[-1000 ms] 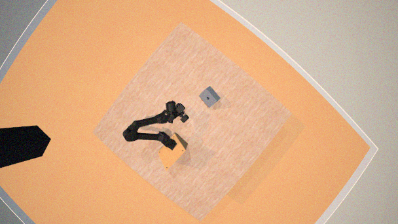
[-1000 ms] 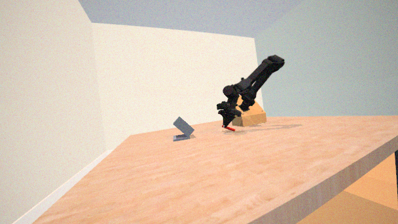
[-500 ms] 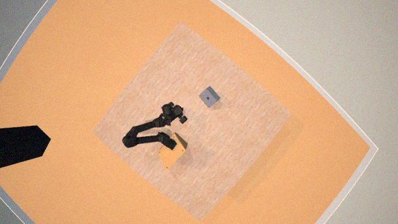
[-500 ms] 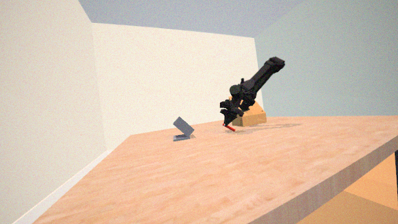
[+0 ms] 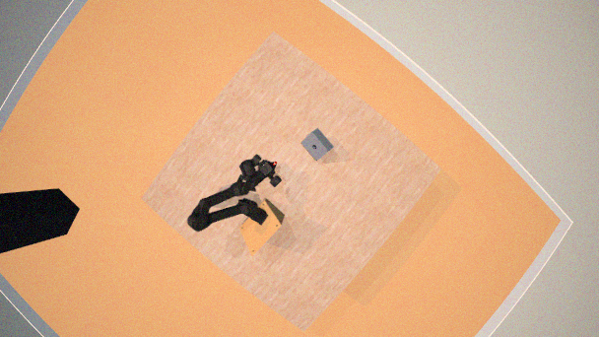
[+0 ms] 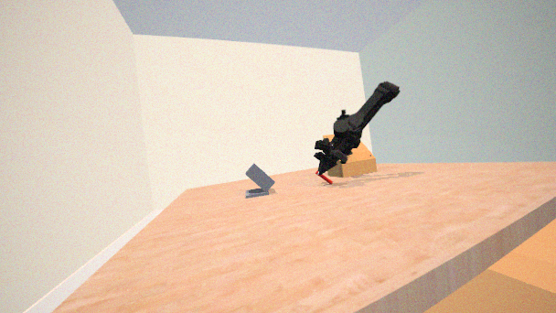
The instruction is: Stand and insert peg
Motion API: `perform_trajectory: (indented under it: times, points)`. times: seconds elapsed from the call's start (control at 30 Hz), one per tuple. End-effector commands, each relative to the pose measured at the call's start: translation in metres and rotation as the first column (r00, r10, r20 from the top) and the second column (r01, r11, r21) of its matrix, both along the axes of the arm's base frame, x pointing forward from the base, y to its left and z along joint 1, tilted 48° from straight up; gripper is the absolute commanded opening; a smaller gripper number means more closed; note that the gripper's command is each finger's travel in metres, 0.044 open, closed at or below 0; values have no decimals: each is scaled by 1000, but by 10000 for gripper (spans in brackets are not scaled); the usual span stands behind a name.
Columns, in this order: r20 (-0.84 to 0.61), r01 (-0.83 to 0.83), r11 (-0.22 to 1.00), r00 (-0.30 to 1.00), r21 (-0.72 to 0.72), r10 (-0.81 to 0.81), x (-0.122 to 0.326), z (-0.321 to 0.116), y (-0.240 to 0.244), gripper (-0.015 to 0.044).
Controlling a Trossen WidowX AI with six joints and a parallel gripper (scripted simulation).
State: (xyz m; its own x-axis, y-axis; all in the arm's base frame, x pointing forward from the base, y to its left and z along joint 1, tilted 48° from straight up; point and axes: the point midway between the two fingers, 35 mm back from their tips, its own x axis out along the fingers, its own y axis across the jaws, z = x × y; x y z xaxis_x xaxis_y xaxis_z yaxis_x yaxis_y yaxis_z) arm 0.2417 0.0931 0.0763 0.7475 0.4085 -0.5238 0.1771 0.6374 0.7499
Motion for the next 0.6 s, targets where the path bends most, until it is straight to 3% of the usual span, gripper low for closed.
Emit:
perform_trajectory:
  times: [0.0, 0.57]
  points:
    - [20, 26, 1000, 999, -3, -26, -2, 1, 0, 49]
    - [115, 138, 990, 984, -21, -135, -14, 3, 0, 49]
